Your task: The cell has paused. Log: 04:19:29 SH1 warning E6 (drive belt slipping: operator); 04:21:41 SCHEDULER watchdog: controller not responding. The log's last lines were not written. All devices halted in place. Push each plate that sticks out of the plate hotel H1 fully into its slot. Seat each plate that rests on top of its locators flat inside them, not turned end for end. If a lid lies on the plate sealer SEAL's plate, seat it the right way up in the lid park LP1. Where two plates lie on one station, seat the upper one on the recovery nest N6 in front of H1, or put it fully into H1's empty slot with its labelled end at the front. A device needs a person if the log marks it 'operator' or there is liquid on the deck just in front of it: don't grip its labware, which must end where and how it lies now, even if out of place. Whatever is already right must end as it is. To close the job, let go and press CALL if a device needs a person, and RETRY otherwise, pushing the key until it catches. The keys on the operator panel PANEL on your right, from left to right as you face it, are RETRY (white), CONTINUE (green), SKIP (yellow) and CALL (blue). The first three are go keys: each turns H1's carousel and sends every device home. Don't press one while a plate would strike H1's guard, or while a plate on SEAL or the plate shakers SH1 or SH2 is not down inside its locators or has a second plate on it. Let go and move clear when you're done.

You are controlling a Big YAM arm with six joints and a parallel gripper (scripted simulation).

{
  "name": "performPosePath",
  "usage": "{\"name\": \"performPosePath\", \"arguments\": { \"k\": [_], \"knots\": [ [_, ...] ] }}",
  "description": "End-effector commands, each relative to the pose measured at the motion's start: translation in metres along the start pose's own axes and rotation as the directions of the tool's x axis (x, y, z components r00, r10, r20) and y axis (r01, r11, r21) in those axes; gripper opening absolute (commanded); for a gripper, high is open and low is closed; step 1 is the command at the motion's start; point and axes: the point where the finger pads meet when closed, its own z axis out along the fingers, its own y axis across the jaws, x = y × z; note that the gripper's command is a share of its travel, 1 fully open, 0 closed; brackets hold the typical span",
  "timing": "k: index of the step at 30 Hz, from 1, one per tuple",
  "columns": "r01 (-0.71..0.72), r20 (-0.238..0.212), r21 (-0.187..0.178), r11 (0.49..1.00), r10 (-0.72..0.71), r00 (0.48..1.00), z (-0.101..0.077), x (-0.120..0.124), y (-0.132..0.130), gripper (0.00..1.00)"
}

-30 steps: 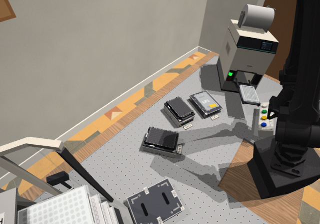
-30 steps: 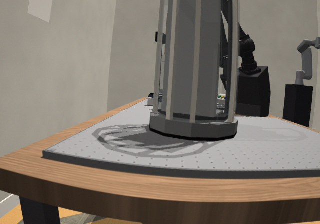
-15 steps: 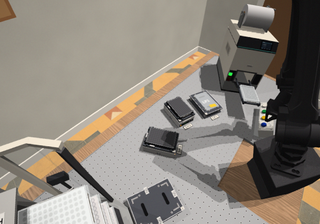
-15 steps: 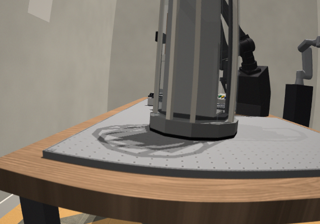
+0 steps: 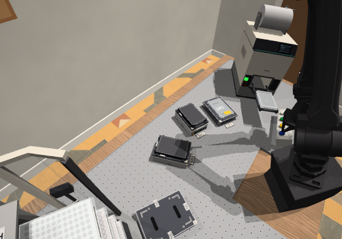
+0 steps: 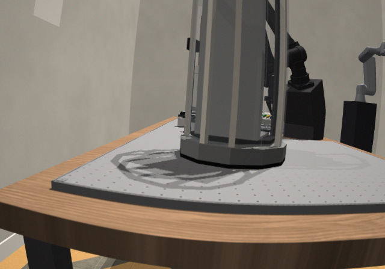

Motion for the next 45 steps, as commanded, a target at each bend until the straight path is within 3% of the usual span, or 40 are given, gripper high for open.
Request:
{"name": "performPosePath", "arguments": {
  "k": [1,2,3,4,6,7,10,11,15,20,24,39,40,45],
  "knots": [
    [-0.005,-0.001,-0.012,1.000,0.005,1.000,0.004,0.003,0.005,0.00],
    [-0.005,-0.001,-0.012,1.000,0.005,1.000,0.004,0.003,0.005,0.00],
    [-0.016,-0.007,-0.053,0.998,0.016,1.000,-0.007,0.001,0.016,0.00],
    [-0.018,-0.008,-0.055,0.998,0.017,1.000,-0.008,0.000,0.017,0.00],
    [-0.011,-0.006,-0.054,0.998,0.011,1.000,-0.007,0.002,0.018,0.00],
    [-0.005,-0.002,-0.023,1.000,0.005,1.000,-0.001,0.001,0.009,0.00],
    [-0.005,-0.002,-0.023,1.000,0.005,1.000,-0.001,0.001,0.009,0.00],
    [-0.013,-0.005,-0.040,0.999,0.013,1.000,-0.003,0.001,0.014,0.00],
    [-0.010,-0.002,-0.018,1.000,0.010,1.000,0.005,0.001,0.008,0.00],
    [-0.011,-0.002,-0.030,0.999,0.011,1.000,0.003,0.001,0.011,0.00],
    [-0.008,0.000,-0.015,1.000,0.008,1.000,0.008,0.002,0.007,0.00],
    [-0.009,0.001,-0.014,1.000,0.009,1.000,0.013,0.001,0.006,0.00],
    [-0.018,-0.001,-0.016,1.000,0.018,1.000,0.004,0.002,0.008,0.00],
    [-0.006,-0.002,-0.022,1.000,0.005,1.000,0.004,0.001,0.009,0.00]
  ]
}}
